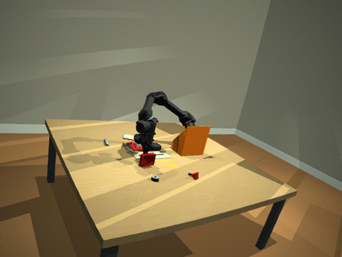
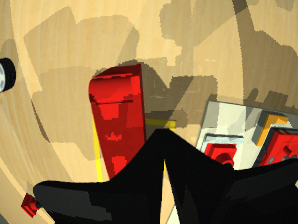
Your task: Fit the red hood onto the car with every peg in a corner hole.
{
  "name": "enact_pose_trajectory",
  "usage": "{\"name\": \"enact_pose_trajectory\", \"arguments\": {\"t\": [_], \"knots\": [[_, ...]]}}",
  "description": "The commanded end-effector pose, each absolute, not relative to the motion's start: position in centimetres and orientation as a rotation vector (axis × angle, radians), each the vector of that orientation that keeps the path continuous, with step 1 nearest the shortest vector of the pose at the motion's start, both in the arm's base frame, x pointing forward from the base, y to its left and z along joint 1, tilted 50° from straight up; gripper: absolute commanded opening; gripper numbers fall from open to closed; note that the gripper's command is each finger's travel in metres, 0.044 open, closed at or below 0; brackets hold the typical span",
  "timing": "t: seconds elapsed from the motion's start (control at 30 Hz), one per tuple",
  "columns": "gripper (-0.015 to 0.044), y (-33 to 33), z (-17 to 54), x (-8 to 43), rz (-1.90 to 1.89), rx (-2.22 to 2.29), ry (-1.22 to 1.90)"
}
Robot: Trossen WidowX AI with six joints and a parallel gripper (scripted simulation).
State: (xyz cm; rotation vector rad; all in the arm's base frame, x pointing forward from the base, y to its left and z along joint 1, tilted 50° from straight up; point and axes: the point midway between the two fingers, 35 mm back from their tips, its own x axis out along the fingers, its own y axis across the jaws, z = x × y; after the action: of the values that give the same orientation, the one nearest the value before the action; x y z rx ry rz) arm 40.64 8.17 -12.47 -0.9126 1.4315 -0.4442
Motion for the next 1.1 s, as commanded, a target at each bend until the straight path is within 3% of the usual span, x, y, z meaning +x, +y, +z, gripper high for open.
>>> {"name": "enact_pose_trajectory", "arguments": {"t": [0.0,1.07], "knots": [[0.0000,8.5,-12.8,40.7,-0.445,-0.903,1.431],[0.0000,10.3,-14.9,39.9,-0.445,-0.902,1.431]]}}
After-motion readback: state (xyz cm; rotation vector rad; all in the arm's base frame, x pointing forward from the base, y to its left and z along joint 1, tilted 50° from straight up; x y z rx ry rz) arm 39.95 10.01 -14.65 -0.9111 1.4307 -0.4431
